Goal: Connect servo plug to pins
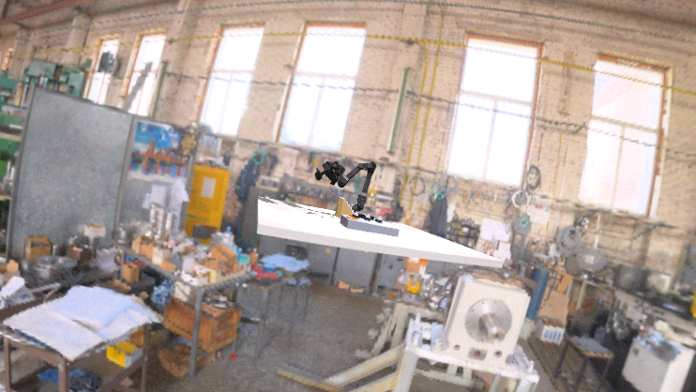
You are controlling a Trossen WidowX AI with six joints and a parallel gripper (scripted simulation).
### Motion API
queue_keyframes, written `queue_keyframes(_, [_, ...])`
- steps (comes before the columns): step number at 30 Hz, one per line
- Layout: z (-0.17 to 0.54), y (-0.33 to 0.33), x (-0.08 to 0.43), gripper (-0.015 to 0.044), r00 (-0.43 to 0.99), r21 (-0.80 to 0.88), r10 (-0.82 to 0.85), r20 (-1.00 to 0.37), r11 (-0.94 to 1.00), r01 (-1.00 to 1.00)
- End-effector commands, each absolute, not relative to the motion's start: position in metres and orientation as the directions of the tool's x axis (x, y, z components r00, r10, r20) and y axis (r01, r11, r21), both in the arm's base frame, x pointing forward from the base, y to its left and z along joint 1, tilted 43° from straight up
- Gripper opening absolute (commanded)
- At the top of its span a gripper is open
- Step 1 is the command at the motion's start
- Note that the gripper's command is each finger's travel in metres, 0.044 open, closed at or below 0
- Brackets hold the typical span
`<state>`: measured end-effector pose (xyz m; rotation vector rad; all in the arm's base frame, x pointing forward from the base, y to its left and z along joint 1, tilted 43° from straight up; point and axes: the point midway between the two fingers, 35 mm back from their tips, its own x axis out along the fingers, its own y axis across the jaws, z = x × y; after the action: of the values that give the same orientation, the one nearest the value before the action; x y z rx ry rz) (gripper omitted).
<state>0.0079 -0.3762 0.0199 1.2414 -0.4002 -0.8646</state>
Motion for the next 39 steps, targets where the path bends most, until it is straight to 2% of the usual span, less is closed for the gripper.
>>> queue_keyframes(1, [0.02,-0.376,0.009,0.0374,0.632,0.933,-0.754,-0.18,0.072,0.352])
queue_keyframes(11, [0.038,-0.383,0.043,0.0115,0.672,0.902,-0.718,-0.179,0.152,0.404])
queue_keyframes(25, [0.093,-0.374,0.152,0.0115,0.778,0.793,-0.605,-0.171,0.384,0.473])
queue_keyframes(39, [0.157,-0.313,0.261,0.0115,0.87,0.604,-0.472,-0.141,0.655,0.453])
